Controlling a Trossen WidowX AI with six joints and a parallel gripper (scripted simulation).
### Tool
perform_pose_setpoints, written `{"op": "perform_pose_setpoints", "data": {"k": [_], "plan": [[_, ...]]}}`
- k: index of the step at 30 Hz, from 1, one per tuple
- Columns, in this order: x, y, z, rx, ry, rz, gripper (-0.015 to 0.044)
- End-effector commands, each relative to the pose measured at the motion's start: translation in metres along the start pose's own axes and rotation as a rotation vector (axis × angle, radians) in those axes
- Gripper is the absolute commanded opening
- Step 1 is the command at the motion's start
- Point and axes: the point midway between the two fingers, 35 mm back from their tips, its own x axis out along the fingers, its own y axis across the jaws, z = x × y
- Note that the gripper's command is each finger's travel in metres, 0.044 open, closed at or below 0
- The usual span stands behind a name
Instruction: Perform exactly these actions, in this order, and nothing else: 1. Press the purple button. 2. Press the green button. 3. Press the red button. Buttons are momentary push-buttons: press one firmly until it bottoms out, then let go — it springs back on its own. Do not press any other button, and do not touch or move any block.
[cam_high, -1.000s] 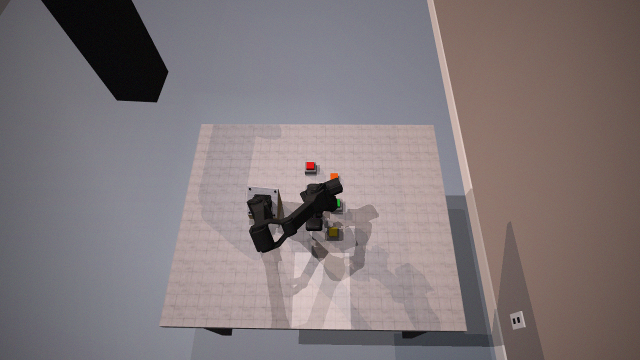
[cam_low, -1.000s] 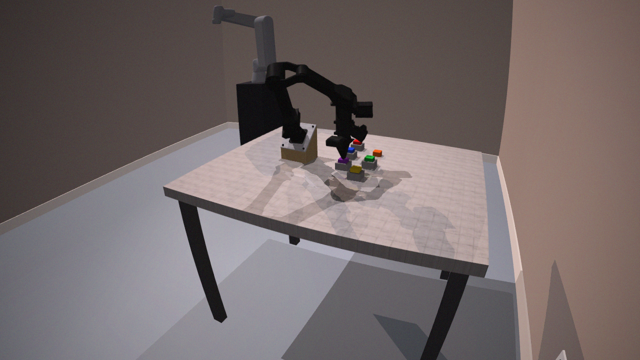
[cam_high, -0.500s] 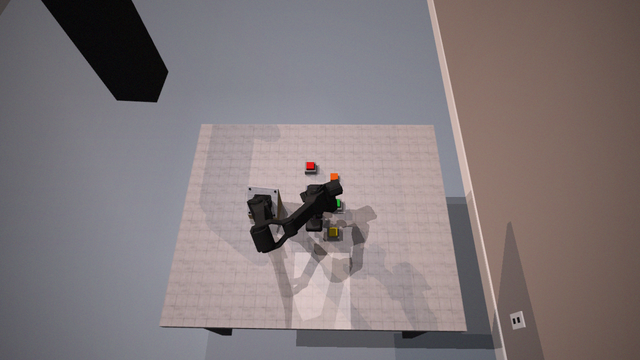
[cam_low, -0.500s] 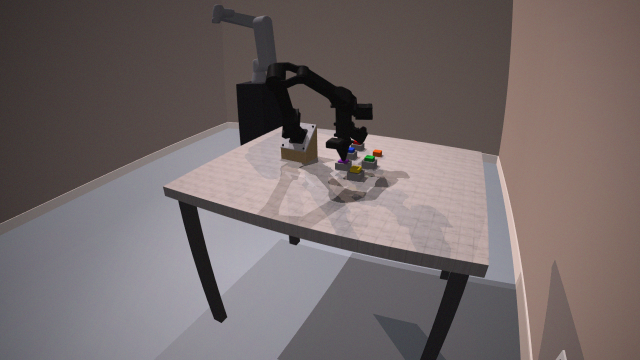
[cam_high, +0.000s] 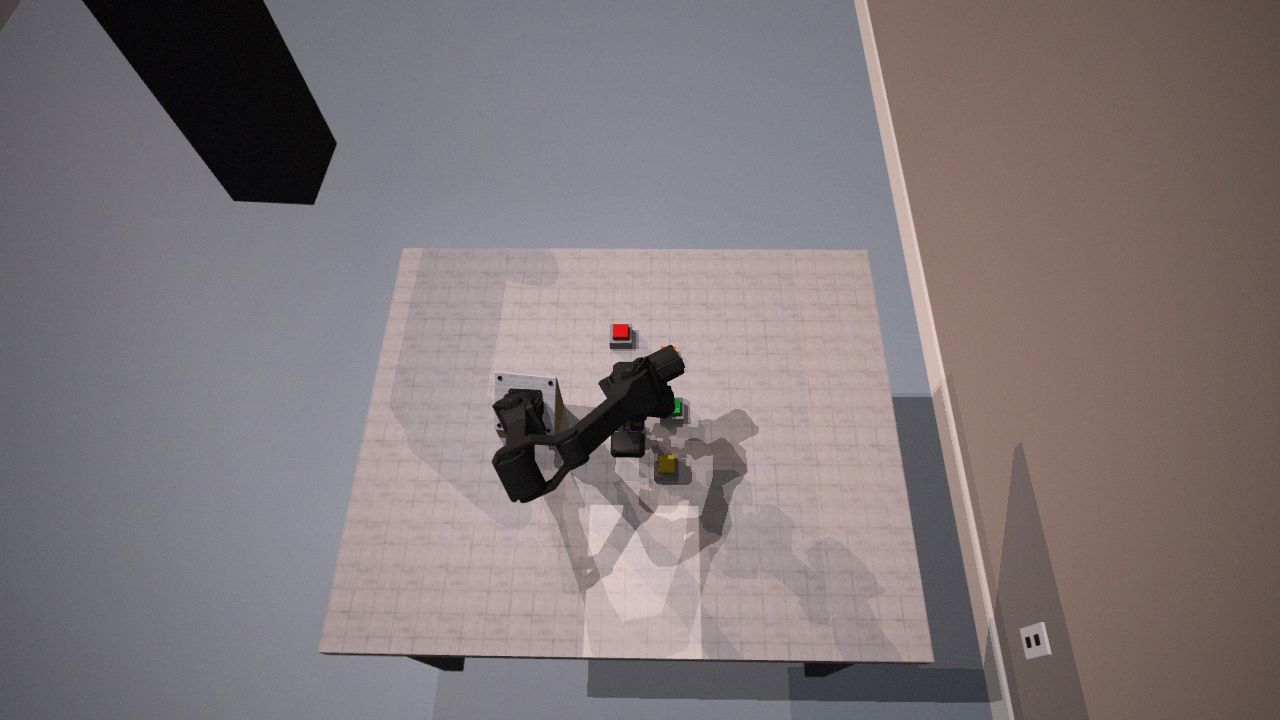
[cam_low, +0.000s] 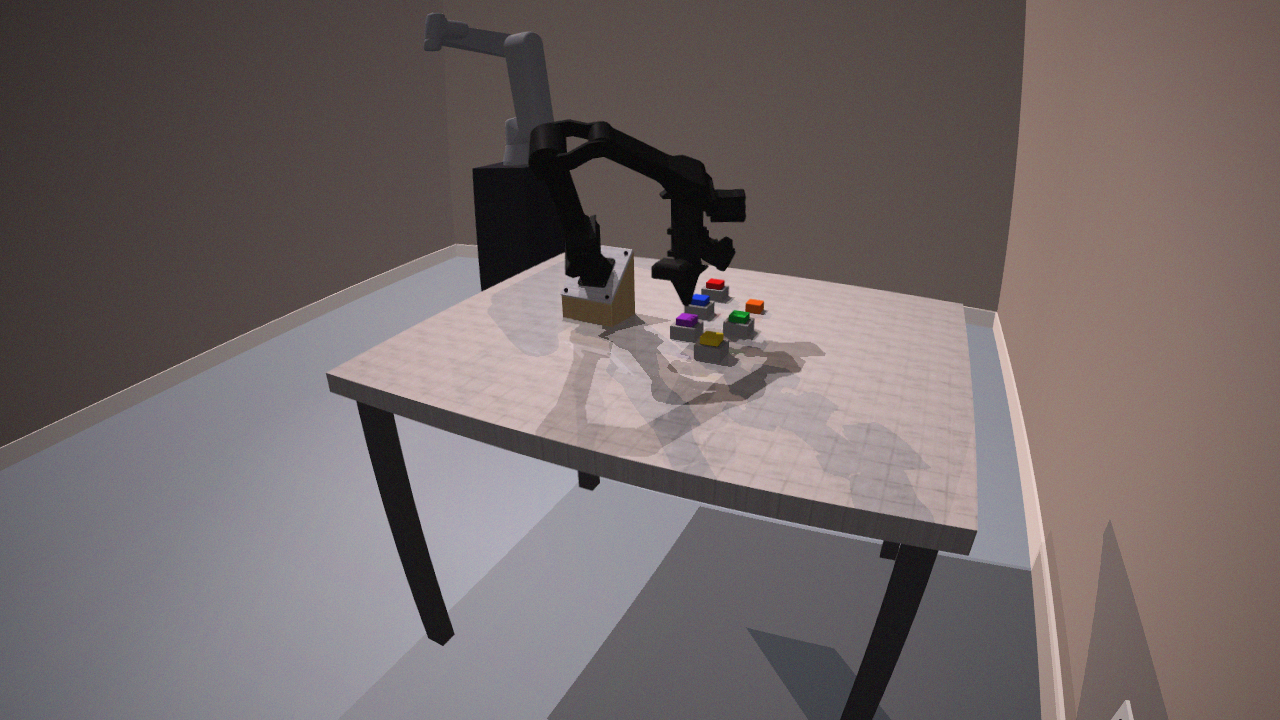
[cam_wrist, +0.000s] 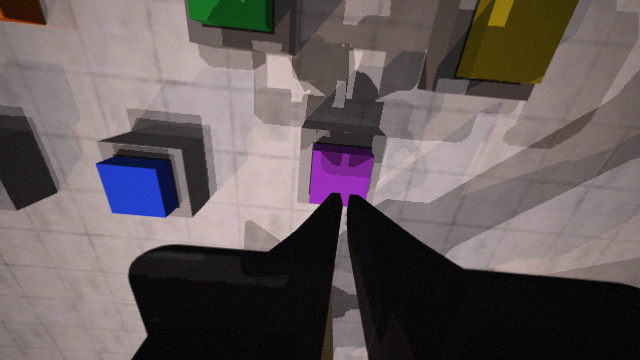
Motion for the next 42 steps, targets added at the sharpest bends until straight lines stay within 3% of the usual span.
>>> {"op": "perform_pose_setpoints", "data": {"k": [1,5,11,19,25,31,42], "plan": [[-0.025,0.001,0.002,0.006,-0.003,0.006,0.002],[-0.064,0.0,0.0,0.006,-0.001,0.005,0.002],[-0.066,0.004,0.007,0.006,-0.002,0.005,0.002],[-0.066,0.054,0.083,0.009,-0.005,0.007,0.002],[-0.065,0.055,0.084,0.009,-0.005,0.007,0.002],[-0.006,0.056,0.085,0.01,-0.006,0.006,0.002],[0.005,0.056,0.085,0.01,-0.006,0.005,0.002]]}}
